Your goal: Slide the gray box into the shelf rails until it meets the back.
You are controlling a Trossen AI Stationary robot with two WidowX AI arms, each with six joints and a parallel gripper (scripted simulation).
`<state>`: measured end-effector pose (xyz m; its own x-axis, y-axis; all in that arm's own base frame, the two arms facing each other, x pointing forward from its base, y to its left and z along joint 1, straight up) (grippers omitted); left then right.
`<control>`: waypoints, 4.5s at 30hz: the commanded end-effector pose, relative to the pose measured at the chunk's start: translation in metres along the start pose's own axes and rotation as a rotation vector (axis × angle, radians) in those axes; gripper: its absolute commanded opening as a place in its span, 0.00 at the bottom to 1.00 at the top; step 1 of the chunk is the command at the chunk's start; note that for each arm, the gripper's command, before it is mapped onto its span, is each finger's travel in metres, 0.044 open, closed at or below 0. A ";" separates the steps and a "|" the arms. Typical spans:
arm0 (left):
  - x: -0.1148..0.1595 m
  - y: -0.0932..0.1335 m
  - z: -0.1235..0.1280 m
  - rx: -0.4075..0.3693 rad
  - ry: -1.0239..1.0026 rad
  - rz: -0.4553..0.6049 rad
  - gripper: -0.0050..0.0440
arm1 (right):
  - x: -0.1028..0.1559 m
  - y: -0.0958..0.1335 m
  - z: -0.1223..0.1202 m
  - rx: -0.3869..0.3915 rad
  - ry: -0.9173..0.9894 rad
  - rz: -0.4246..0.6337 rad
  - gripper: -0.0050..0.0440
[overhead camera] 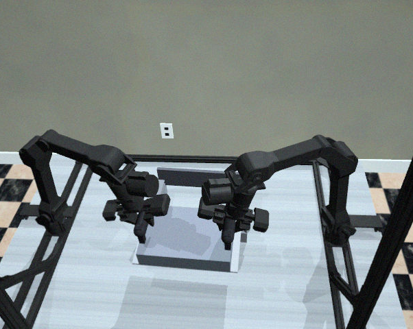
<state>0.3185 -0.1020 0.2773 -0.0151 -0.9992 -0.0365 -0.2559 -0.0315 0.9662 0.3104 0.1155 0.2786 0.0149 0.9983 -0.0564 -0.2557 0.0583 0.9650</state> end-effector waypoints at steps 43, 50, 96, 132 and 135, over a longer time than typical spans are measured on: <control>0.000 -0.026 0.011 0.043 0.001 0.012 0.10 | 0.003 -0.027 -0.009 -0.039 -0.006 0.010 0.10; 0.001 -0.031 0.012 0.043 0.001 0.012 0.10 | 0.003 -0.033 -0.011 -0.039 -0.006 0.010 0.10; -0.013 -0.035 0.012 0.043 0.000 0.012 0.10 | -0.010 -0.036 -0.012 -0.039 -0.006 0.010 0.10; -0.047 -0.037 0.012 0.043 0.000 0.012 0.10 | -0.045 -0.039 -0.015 -0.039 -0.006 0.010 0.10; -0.050 -0.038 0.012 0.043 0.000 0.012 0.10 | -0.047 -0.039 -0.015 -0.039 -0.006 0.010 0.10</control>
<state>0.3196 -0.0553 0.2311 -0.0199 -0.9995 -0.0245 -0.2635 -0.0184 0.9645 0.3082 0.0701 0.2311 0.0222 0.9990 -0.0396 -0.2607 0.0440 0.9644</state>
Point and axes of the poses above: on each arm, the point midway between the two fingers, 35 mm back from their tips, its own y axis back along the fingers, its own z axis across the jaws, x = y × z, the point moved 9 cm from there along y, back along the fingers, and after that the axes turned 2 degrees about y, right-handed, at the moved point
